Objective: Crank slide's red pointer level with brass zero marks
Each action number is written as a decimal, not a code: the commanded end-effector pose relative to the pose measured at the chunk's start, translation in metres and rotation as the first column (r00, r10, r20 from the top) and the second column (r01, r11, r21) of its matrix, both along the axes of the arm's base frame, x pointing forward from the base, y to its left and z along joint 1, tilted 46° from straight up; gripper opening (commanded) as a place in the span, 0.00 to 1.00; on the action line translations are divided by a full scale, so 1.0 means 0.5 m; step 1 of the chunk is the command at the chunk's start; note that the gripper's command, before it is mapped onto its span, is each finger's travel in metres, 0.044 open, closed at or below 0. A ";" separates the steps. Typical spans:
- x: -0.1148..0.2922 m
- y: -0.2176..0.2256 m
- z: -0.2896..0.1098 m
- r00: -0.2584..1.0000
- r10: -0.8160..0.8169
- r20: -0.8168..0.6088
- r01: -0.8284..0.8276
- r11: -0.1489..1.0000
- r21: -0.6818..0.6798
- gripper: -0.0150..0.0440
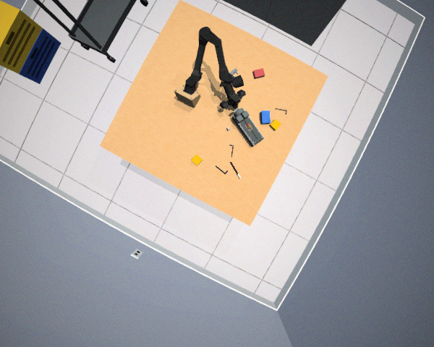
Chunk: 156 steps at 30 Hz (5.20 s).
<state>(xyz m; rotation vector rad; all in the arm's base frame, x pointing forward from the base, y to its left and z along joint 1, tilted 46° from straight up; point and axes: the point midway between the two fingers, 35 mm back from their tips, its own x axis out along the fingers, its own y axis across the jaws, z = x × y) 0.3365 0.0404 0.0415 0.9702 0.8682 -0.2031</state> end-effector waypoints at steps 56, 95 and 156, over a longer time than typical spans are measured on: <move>0.004 -0.042 0.069 1.000 0.003 0.023 -0.003 1.000 0.006 0.25; 0.005 -0.040 0.068 1.000 0.004 0.021 -0.004 1.000 0.009 0.25; 0.102 -0.295 0.157 0.982 0.133 0.133 -0.137 0.990 0.023 1.00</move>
